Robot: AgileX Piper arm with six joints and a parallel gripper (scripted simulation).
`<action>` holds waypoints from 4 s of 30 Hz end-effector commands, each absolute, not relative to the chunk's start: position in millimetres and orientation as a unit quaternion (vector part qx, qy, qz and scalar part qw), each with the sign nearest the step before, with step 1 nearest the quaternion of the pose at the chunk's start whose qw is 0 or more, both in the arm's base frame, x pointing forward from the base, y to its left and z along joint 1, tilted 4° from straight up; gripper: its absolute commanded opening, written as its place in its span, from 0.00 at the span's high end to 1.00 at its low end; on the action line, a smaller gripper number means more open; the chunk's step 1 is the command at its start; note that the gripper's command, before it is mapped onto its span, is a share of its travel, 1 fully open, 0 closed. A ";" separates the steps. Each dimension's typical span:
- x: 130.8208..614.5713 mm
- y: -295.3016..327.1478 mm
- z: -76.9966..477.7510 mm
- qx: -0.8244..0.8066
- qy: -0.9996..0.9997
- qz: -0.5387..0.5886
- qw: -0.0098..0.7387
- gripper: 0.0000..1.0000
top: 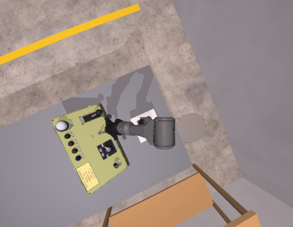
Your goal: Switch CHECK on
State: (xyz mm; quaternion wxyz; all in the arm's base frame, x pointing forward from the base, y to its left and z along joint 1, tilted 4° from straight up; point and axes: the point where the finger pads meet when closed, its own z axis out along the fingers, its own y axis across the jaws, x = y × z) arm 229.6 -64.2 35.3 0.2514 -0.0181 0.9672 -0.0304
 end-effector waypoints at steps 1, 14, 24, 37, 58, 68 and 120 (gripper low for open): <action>229.5 -64.2 35.0 -0.018 0.967 -0.030 0.251 1.00; 229.5 -64.2 35.0 -0.018 0.967 -0.030 0.251 1.00; 229.5 -64.2 35.0 -0.018 0.967 -0.030 0.251 1.00; 229.5 -64.2 35.1 -0.018 0.967 -0.030 0.251 1.00; 233.5 -64.0 37.3 -0.018 0.967 -0.030 0.251 1.00; 239.8 -63.6 40.8 -0.018 0.967 -0.030 0.251 1.00; 265.7 -62.1 55.2 -0.018 0.967 -0.030 0.251 1.00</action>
